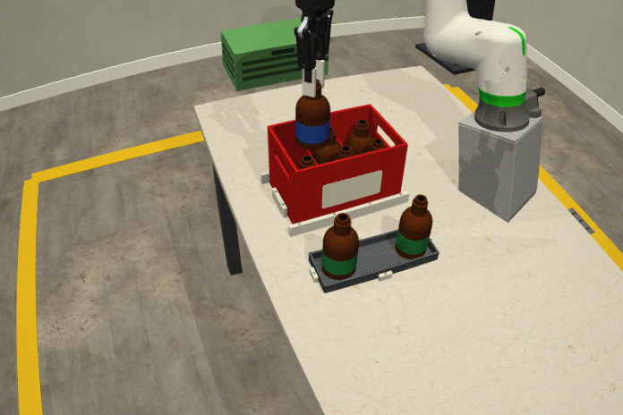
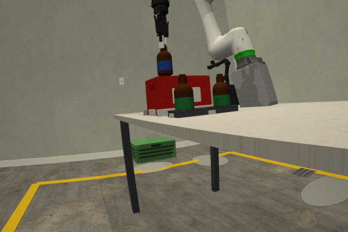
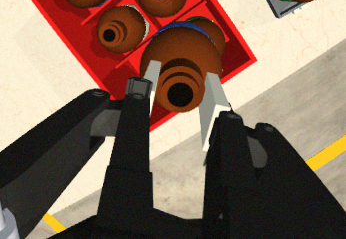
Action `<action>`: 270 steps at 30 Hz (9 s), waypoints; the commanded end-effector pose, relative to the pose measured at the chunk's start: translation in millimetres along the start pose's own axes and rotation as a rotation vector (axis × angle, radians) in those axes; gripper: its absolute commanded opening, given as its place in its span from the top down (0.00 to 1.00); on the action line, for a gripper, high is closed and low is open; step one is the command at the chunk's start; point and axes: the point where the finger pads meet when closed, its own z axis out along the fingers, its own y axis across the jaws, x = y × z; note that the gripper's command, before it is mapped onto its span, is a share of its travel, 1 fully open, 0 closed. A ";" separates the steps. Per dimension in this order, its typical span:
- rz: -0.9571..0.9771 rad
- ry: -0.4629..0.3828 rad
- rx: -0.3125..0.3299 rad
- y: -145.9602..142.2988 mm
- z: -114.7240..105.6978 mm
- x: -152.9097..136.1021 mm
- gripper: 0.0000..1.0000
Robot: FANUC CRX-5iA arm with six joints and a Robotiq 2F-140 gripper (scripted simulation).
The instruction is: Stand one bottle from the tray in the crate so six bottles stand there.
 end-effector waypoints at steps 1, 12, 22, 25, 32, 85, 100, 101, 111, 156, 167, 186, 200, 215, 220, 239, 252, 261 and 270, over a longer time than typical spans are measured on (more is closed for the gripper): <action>0.000 0.000 0.000 -3.4 -0.2 -7.4 1.00; 0.000 0.000 0.000 -10.5 -0.2 -21.6 1.00; 0.000 0.000 0.000 -16.6 -0.2 -33.8 1.00; 0.000 0.000 0.000 -17.8 -0.2 -36.2 1.00; 0.000 0.000 0.000 -21.5 -0.2 -43.7 1.00; 0.000 0.000 0.000 -30.0 -0.2 -60.8 1.00; 0.000 0.000 0.000 -30.0 -0.2 -60.8 1.00; 0.000 0.000 0.000 -30.0 -0.2 -60.8 1.00; 0.000 0.000 0.000 -30.0 -0.2 -60.8 1.00; 0.000 0.000 0.000 -30.1 24.8 -60.8 1.00; 0.000 0.000 0.000 -30.1 33.9 -60.9 1.00; 0.000 0.000 0.000 -30.1 38.8 -60.9 1.00; 0.000 0.000 0.000 -30.1 38.8 -60.9 1.00; 0.000 0.000 0.000 -30.1 38.8 -60.9 1.00; 0.000 0.000 0.000 -30.1 38.8 -60.9 1.00; 0.000 0.000 0.000 -30.1 45.1 -60.9 1.00; 0.000 0.000 0.000 -30.1 57.0 -60.9 1.00; 0.000 0.000 0.000 -30.1 65.5 -60.9 1.00; 0.000 0.000 0.000 -30.1 74.1 -60.9 1.00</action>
